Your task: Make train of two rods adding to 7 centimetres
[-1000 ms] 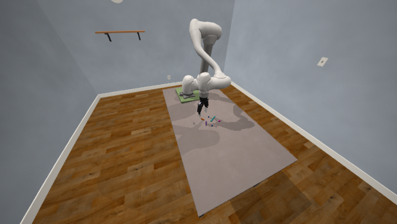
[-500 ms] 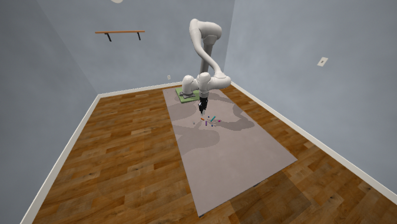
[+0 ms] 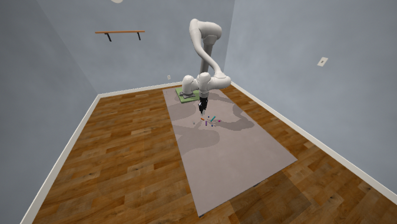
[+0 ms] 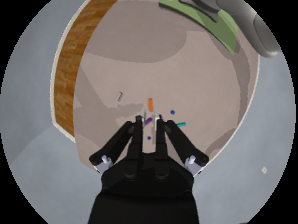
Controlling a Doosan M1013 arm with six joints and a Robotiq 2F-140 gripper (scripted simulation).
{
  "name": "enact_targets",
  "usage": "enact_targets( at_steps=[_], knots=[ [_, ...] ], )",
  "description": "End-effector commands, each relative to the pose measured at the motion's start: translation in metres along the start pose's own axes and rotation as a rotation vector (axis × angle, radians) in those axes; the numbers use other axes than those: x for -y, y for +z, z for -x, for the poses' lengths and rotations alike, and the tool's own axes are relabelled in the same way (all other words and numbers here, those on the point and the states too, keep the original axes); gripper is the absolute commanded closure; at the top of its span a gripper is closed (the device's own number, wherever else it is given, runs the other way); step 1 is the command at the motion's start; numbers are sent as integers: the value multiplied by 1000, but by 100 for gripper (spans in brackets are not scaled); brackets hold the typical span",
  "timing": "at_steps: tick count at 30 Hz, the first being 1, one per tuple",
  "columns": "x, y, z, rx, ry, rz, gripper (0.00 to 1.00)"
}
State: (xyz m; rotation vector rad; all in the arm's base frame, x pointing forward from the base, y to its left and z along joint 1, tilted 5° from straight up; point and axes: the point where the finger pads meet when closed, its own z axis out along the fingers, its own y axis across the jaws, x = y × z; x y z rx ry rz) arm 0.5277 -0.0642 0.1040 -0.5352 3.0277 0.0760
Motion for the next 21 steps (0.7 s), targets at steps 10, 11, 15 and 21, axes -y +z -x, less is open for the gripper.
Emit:
enact_targets(
  at_steps=[10, 11, 15, 21],
  knots=[
    [0, 2, 0, 0, 0, 0, 85],
    [0, 3, 0, 0, 0, 0, 85],
    [0, 7, 0, 0, 0, 0, 85],
    [0, 14, 0, 0, 0, 0, 85]
  ],
)
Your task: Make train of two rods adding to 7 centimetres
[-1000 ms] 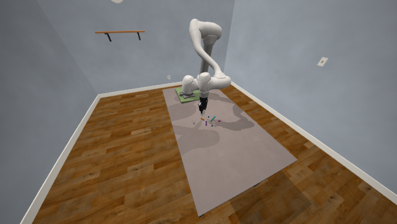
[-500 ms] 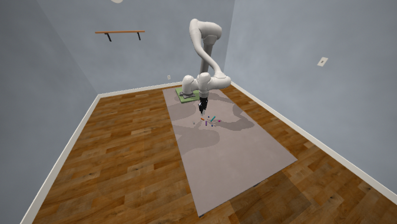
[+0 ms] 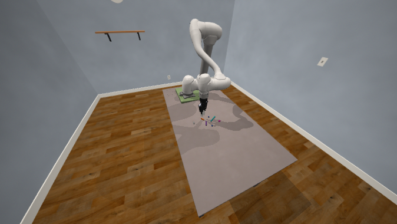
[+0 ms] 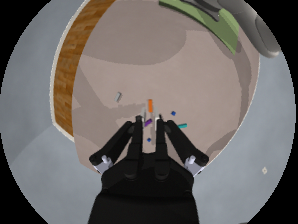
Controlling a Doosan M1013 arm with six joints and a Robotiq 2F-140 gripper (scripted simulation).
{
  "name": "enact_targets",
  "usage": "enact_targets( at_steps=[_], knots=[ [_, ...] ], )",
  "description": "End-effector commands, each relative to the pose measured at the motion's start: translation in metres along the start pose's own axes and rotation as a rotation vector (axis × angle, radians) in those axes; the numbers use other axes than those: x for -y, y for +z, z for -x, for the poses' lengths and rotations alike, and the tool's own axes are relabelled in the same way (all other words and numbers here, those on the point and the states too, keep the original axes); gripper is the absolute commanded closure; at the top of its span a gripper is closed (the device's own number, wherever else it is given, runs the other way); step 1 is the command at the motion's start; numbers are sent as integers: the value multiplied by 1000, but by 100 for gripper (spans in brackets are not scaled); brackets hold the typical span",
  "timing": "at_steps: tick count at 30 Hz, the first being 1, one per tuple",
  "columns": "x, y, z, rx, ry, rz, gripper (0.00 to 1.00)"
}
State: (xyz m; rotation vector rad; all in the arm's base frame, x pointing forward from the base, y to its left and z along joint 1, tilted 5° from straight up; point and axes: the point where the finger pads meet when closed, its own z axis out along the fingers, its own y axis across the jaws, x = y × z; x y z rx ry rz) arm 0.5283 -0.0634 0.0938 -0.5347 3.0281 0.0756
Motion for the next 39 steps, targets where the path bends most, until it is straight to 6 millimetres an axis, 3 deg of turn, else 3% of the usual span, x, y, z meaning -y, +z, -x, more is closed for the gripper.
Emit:
enact_targets(
  at_steps=[1, 19, 39],
  knots=[
    [0, 5, 0, 0, 0, 0, 85],
    [0, 30, 0, 0, 0, 0, 85],
    [0, 41, 1, 0, 0, 0, 85]
  ],
)
